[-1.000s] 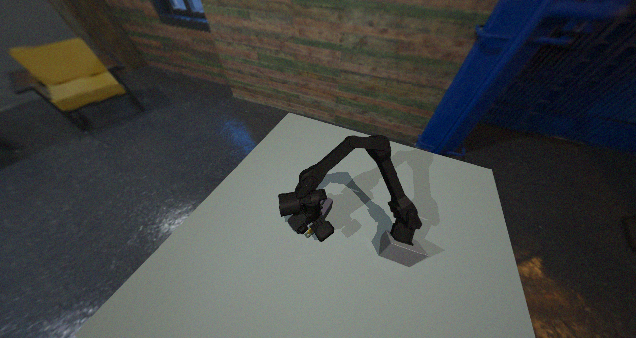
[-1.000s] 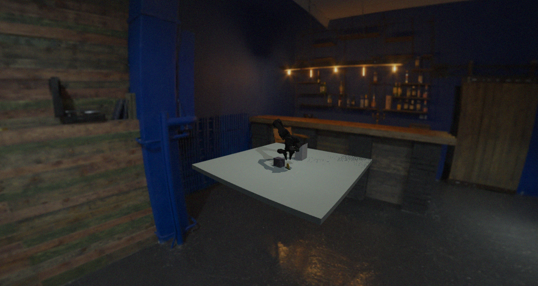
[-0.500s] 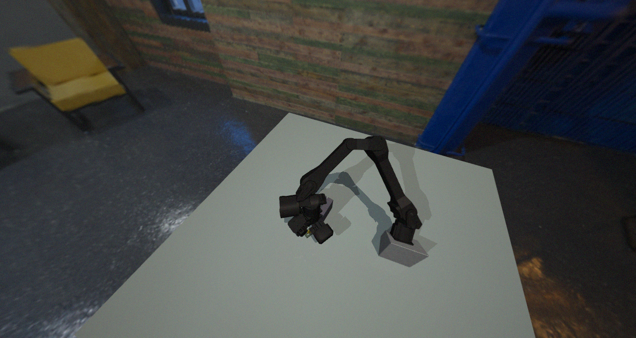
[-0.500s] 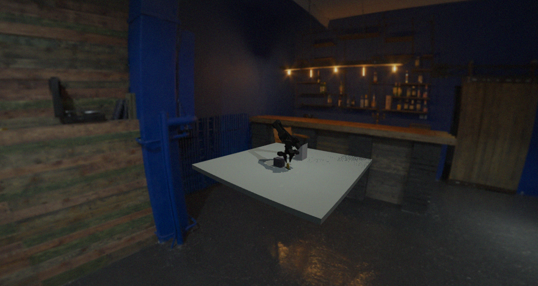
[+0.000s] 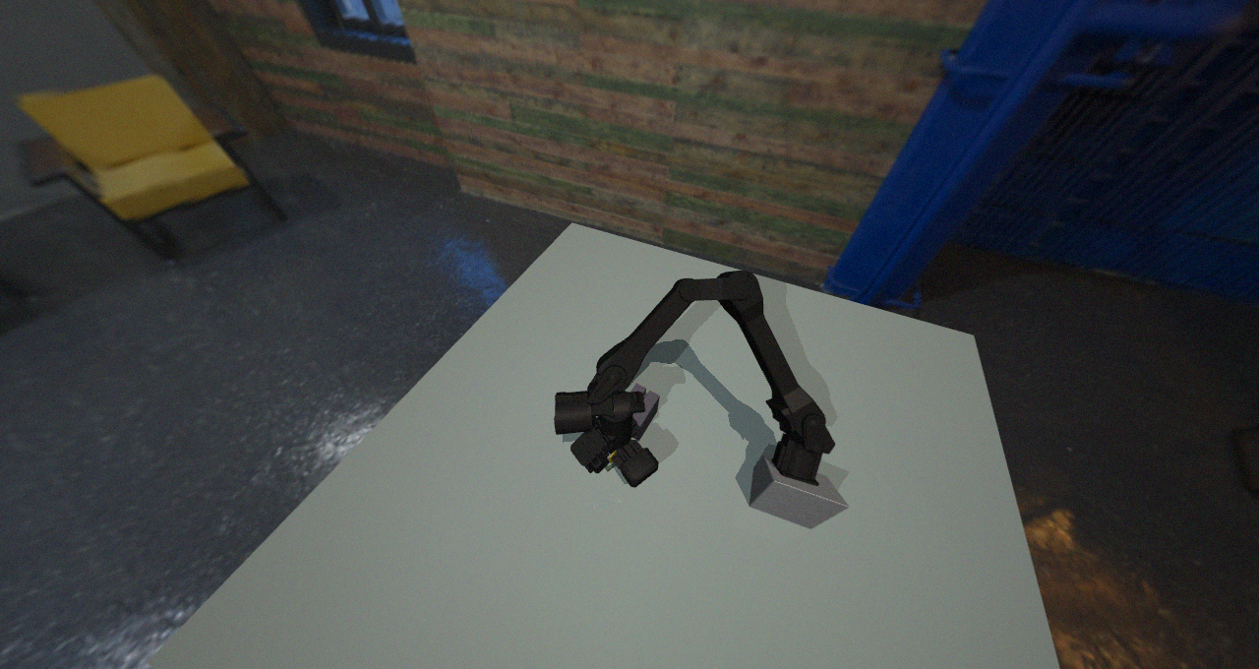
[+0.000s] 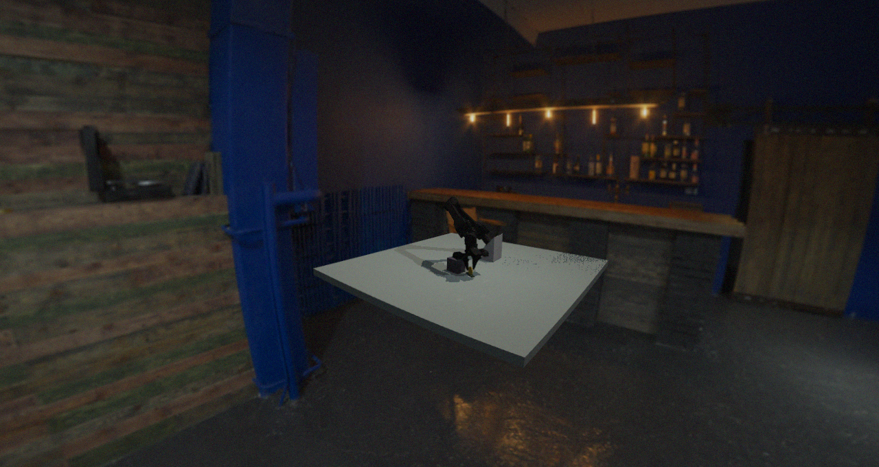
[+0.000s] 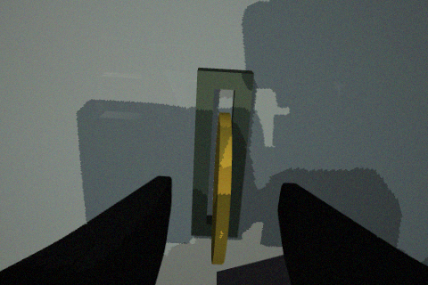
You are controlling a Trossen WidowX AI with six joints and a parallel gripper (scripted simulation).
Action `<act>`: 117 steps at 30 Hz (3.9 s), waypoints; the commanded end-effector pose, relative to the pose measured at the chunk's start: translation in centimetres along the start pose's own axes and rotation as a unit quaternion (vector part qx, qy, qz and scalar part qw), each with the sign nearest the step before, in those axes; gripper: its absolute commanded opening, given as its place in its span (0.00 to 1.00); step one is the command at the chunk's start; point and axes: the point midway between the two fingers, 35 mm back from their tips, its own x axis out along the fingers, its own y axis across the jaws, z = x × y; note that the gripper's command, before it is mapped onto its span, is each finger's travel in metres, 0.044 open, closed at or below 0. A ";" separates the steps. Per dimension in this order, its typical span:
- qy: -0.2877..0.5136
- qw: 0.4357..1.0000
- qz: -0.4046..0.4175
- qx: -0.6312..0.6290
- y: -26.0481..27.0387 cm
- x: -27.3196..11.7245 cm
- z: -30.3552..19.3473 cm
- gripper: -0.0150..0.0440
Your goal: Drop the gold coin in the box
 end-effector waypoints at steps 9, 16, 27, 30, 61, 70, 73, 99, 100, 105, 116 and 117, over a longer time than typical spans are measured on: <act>0.005 1.000 -0.001 -0.004 0.1 2.1 -0.2 0.53; 0.005 1.000 -0.001 -0.004 0.1 2.2 -0.2 0.30; 0.005 1.000 -0.001 -0.004 0.1 2.2 -0.2 0.25; 0.005 1.000 0.000 -0.004 0.1 1.6 -0.1 0.25; 0.003 1.000 0.001 -0.004 0.1 -6.2 0.1 0.25; 0.004 1.000 0.001 -0.029 0.4 -7.4 0.0 0.25; 0.004 0.997 0.001 -0.080 0.7 -7.4 0.1 0.25; 0.002 0.982 0.002 -0.189 -0.8 -7.5 -2.3 0.25; 0.002 0.982 0.002 -0.189 -0.9 -7.6 -2.5 0.25; 0.002 0.982 0.002 -0.189 -1.7 -7.6 -3.6 0.25; 0.003 0.982 0.001 -0.189 -3.2 -7.6 -6.1 0.25; 0.003 0.982 0.001 -0.189 -3.3 -7.5 -6.3 0.25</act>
